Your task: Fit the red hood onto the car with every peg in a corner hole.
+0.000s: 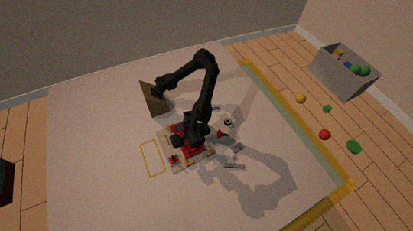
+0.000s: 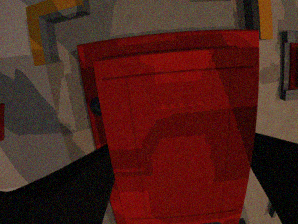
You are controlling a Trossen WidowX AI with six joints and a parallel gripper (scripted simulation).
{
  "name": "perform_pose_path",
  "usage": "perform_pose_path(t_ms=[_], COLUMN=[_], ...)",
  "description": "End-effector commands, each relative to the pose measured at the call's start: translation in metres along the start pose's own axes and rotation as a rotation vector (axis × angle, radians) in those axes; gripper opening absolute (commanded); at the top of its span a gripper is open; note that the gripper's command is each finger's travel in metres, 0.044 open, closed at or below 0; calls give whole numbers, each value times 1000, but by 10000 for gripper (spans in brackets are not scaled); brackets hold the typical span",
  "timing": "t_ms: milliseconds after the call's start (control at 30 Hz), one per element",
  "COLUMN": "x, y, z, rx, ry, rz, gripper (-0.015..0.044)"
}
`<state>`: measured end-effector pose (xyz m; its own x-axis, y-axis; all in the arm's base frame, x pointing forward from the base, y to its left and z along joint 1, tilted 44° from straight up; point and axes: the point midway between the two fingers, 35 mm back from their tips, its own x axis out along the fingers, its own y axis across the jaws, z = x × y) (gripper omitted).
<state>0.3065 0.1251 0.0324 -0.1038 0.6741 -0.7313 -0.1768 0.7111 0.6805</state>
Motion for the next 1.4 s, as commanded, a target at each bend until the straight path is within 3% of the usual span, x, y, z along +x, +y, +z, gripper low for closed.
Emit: perform_pose_path(t_ms=[0,233,467,1367], x=[0,-7,-69,-69], y=[0,0,-2,-2], z=[0,1,0,0], rx=[0,0,1,1], ry=[0,0,-1,-1], rz=[0,0,7,7], gripper=[420,440,440,440])
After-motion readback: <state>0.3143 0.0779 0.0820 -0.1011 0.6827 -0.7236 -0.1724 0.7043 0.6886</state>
